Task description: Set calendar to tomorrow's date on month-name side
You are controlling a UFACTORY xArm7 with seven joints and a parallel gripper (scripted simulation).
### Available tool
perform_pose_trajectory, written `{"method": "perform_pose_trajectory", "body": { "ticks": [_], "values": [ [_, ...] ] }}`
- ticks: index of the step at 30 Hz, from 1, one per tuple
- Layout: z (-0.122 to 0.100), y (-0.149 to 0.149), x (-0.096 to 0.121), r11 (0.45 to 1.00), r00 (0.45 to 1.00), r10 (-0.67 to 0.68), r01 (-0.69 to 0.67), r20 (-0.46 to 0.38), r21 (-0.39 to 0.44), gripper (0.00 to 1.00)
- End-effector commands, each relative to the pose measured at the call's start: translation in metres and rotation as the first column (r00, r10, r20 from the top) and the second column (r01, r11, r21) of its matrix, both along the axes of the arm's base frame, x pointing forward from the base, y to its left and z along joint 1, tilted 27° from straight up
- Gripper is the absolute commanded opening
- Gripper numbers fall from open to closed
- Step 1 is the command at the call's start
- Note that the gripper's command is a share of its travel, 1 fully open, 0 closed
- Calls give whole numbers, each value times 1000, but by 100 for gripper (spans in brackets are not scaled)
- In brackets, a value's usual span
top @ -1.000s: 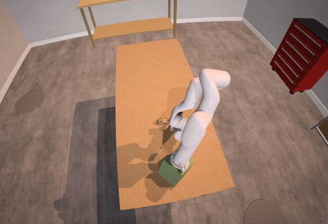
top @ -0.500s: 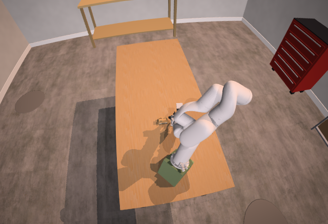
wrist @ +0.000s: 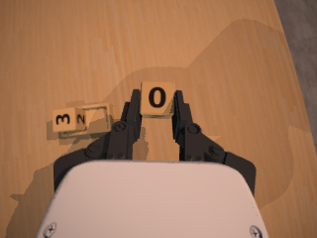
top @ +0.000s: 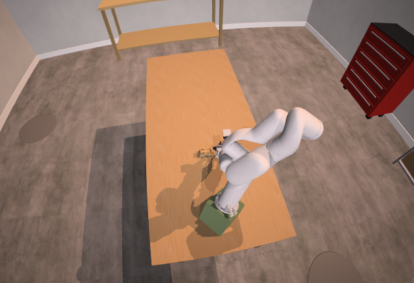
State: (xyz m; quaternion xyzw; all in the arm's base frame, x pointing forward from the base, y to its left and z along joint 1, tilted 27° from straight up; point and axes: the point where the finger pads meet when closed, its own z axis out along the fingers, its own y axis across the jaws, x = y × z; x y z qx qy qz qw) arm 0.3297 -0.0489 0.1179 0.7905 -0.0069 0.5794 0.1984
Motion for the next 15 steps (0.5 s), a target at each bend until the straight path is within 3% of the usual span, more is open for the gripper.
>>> {"method": "perform_pose_trajectory", "body": {
  "ticks": [1, 8, 15],
  "values": [
    [-1, -5, 0, 999, 998, -35, 35, -56, -1, 29],
    [2, 0, 1, 996, 976, -66, 76, -207, 44, 29],
    [6, 3, 3, 996, 973, -60, 75, -224, 57, 29]
  ]
}}
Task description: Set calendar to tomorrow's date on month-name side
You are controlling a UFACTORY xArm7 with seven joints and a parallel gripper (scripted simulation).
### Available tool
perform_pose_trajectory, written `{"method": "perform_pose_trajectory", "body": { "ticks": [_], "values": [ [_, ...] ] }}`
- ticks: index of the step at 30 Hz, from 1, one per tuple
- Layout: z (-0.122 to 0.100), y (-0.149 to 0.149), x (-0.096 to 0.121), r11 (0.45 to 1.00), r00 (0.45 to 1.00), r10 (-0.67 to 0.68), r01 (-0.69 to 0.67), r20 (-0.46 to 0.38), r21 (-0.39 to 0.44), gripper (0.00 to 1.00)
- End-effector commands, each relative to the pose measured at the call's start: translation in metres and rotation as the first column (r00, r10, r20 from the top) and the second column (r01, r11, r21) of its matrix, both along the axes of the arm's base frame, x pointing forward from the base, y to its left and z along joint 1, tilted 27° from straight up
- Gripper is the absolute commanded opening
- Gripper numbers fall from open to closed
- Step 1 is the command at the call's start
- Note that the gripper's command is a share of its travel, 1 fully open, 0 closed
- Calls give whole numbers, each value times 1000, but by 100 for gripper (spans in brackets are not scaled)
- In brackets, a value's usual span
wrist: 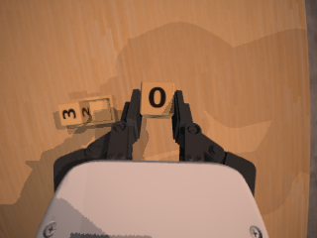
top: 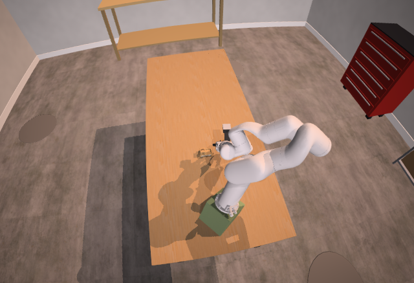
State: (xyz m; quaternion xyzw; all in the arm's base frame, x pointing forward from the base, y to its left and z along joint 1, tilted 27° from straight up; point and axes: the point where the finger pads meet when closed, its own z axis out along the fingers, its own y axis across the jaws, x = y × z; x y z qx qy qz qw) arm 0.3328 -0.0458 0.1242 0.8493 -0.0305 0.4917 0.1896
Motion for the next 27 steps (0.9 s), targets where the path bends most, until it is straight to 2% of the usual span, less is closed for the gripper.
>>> {"method": "perform_pose_trajectory", "body": {
  "ticks": [1, 6, 14, 22, 27],
  "values": [
    [0, 0, 0, 1000, 1000, -6, 6, -27, -1, 29],
    [-1, -2, -1, 1000, 998, -21, 21, -56, -2, 29],
    [-2, -5, -1, 997, 977, -71, 76, -199, 18, 29],
    [2, 0, 1, 995, 961, -75, 90, -265, 48, 29],
    [4, 0, 3, 995, 961, -74, 91, -268, 49, 29]
  ]
}}
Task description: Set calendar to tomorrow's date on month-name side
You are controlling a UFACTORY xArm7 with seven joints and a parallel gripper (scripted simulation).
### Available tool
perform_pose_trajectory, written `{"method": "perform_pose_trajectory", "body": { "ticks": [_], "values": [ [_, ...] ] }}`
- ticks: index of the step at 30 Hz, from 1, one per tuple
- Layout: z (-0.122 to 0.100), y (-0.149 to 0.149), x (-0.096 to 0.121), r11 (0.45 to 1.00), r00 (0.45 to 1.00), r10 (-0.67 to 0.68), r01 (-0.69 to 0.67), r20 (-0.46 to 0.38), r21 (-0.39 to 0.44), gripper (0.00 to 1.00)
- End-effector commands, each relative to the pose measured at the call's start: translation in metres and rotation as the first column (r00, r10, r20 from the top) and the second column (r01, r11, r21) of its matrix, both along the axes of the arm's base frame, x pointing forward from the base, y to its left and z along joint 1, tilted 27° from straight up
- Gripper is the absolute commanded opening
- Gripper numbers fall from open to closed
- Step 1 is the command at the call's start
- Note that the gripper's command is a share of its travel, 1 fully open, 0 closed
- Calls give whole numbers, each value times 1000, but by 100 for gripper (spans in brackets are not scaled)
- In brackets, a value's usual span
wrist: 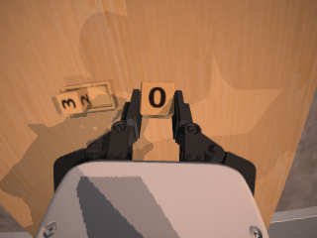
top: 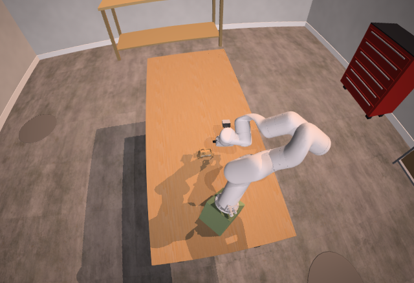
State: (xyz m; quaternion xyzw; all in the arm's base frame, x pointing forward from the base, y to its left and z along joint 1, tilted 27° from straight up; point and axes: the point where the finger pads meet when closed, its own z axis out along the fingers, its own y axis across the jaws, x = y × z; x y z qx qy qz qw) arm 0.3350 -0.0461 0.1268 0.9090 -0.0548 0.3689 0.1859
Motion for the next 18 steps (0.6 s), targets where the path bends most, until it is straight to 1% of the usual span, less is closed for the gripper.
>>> {"method": "perform_pose_trajectory", "body": {
  "ticks": [1, 6, 8, 18],
  "values": [
    [1, 0, 1, 1000, 1000, -3, 3, -11, 1, 29],
    [1, 0, 1, 1000, 1000, -9, 9, -22, 1, 29],
    [2, -1, 2, 1000, 999, -18, 18, -39, 2, 29],
    [3, -2, 3, 997, 978, -68, 76, -197, 32, 29]
  ]
}}
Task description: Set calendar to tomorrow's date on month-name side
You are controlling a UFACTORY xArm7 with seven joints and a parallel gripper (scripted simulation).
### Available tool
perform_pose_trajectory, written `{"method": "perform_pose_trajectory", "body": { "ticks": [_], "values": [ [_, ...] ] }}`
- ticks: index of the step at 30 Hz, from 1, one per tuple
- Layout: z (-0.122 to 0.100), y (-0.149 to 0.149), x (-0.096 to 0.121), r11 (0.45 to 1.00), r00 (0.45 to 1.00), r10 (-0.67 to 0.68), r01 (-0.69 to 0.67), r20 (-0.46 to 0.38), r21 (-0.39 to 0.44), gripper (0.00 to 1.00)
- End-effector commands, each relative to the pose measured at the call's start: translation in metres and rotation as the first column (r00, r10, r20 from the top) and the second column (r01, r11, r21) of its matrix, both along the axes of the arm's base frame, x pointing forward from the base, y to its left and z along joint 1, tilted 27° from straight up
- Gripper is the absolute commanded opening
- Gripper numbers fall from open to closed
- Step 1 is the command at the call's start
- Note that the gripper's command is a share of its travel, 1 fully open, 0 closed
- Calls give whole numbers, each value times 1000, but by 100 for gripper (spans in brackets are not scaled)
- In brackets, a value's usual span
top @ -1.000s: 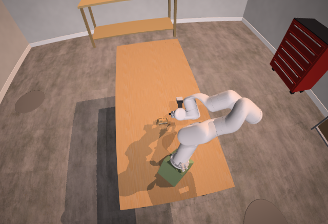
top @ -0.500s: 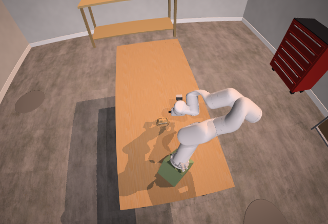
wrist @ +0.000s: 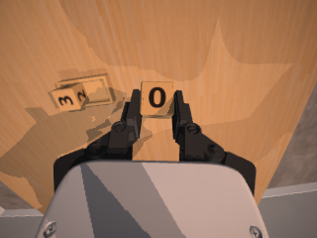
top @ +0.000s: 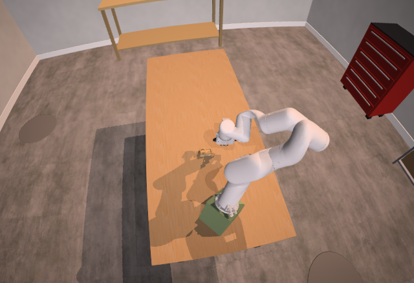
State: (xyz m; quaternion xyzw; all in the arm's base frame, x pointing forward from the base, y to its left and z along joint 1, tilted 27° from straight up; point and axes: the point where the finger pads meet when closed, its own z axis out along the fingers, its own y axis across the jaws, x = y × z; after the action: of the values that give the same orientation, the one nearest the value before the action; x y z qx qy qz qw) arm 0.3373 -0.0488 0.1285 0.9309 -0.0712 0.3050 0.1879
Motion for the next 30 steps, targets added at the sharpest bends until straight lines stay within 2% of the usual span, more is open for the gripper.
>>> {"method": "perform_pose_trajectory", "body": {
  "ticks": [1, 15, 20, 22, 27, 30],
  "values": [
    [1, 1, 1, 999, 996, -22, 24, -85, 21, 29],
    [3, 2, 3, 998, 990, -34, 40, -140, 40, 29],
    [4, -1, 6, 995, 971, -68, 82, -230, 50, 29],
    [4, -1, 6, 995, 971, -68, 82, -230, 50, 29],
    [4, 1, 6, 990, 937, -86, 118, -337, 74, 29],
    [4, 3, 6, 989, 928, -87, 124, -363, 81, 29]
  ]
}}
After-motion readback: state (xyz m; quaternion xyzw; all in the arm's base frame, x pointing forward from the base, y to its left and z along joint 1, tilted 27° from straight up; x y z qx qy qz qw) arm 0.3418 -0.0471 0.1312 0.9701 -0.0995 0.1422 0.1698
